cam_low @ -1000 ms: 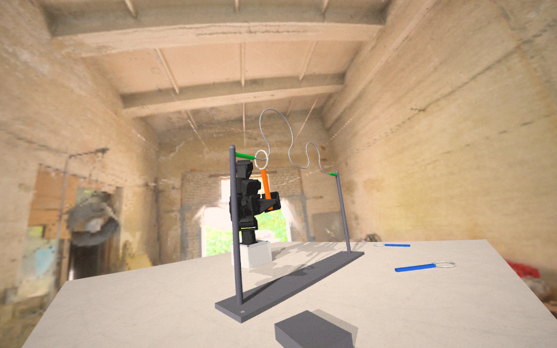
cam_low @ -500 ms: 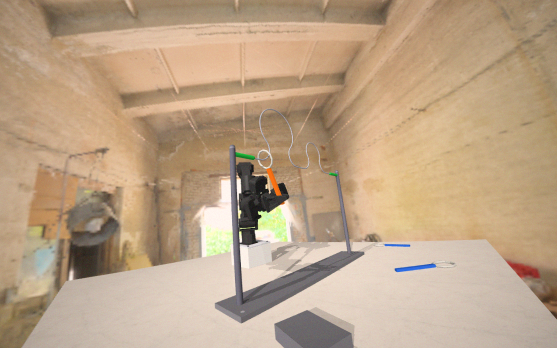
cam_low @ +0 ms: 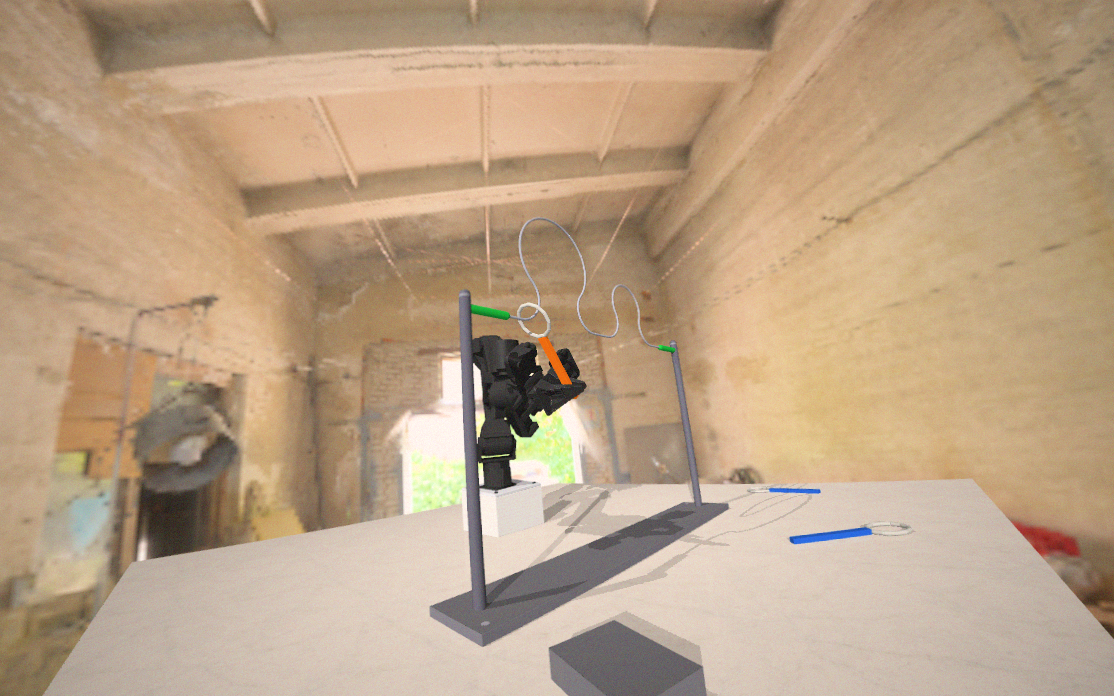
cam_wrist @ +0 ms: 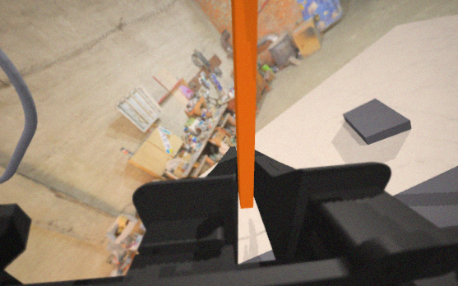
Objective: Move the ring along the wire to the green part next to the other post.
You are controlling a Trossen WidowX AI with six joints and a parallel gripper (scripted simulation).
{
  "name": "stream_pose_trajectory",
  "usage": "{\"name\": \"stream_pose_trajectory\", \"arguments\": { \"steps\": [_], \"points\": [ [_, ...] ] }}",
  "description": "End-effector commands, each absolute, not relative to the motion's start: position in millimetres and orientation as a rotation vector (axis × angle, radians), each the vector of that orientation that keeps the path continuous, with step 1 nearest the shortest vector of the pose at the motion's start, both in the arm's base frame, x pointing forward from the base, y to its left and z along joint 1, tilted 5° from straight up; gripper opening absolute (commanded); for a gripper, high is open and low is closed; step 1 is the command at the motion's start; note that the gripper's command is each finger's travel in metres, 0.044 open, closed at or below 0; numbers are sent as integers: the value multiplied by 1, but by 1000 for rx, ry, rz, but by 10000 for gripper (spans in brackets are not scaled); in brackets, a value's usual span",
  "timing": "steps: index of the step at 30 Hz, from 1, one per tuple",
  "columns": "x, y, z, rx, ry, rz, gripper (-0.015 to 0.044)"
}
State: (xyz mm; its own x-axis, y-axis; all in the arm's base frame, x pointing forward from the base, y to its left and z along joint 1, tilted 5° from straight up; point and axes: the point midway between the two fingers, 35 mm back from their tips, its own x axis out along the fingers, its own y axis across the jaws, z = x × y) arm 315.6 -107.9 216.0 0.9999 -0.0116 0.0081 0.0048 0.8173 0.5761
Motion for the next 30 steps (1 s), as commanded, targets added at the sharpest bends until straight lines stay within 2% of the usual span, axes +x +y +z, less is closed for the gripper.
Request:
{"name": "stream_pose_trajectory", "arguments": {
  "steps": [1,30],
  "points": [
    [311,-99,229,659,5,17,-150],
    [295,-79,250,831,113,83,-150]
  ]
}}
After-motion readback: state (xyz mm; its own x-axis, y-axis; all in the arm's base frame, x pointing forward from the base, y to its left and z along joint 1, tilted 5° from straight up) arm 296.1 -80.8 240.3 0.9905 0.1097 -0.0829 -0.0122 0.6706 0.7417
